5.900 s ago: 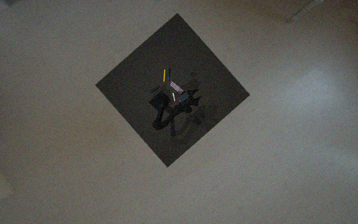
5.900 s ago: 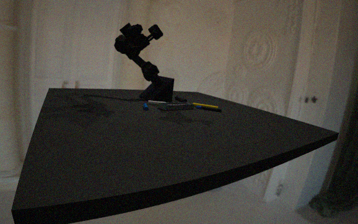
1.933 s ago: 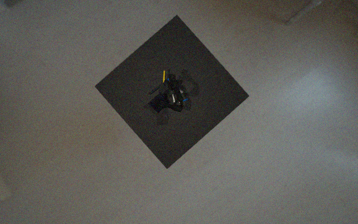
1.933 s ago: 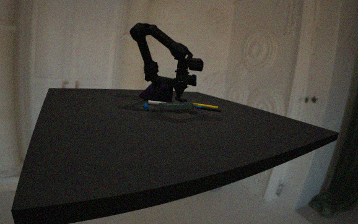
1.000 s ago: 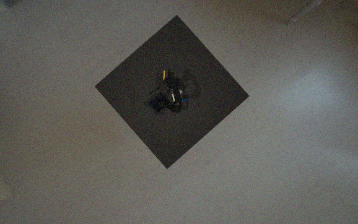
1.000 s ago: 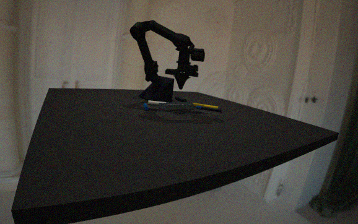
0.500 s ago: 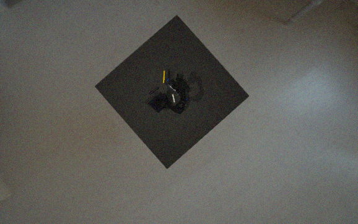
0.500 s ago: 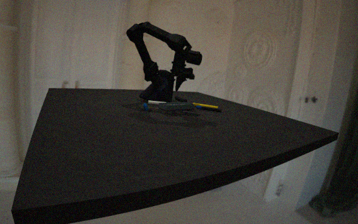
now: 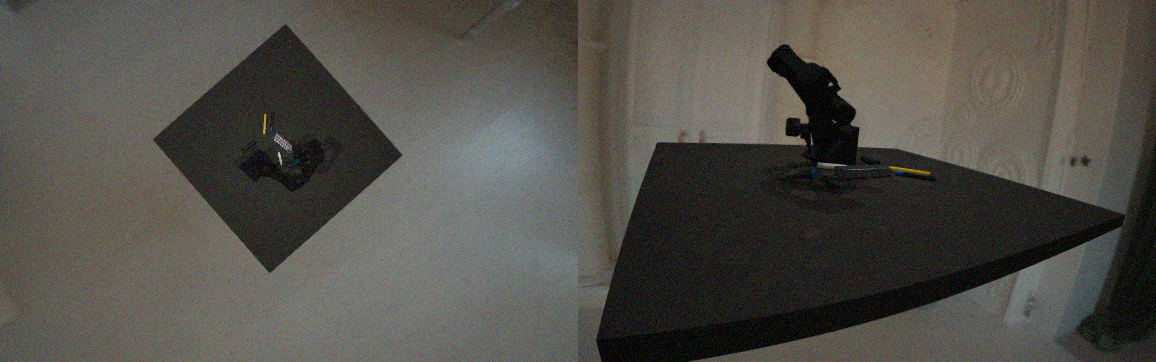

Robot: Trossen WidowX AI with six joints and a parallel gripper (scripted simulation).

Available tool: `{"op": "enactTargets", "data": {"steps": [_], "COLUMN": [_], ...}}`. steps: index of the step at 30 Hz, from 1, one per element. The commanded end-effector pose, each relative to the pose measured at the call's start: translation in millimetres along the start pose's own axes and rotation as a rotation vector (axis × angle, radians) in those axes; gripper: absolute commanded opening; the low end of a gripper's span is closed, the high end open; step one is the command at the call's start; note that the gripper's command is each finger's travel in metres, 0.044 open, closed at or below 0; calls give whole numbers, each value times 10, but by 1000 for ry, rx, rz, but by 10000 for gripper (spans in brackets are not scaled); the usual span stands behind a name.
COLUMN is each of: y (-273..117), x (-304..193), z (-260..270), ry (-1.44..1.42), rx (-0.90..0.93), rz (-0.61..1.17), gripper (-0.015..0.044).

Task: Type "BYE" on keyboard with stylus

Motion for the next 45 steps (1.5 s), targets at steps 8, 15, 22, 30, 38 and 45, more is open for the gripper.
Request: {"op": "enactTargets", "data": {"steps": [8,15,22,30,38,45], "y": [49,99,145,198,250,294], "x": [41,70,95,124,153,178], "z": [-49,-47,-47,-46,-45,-43], "ry": [21,22,23,23,23,23], "rx": [10,10,10,10,10,9], "rz": [13,13,13,13,13,13], "gripper": [150,150,150,150,150,150]}}
Point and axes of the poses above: the point midway between the two fingers, 35 mm back from their tips, its own y axis out along the fingers, its own z axis across the jaws, x = y × z, the point moved 5 cm from there along -y, back along the fingers, and after that the axes turned 3 degrees about -y, right-handed, at the moved point
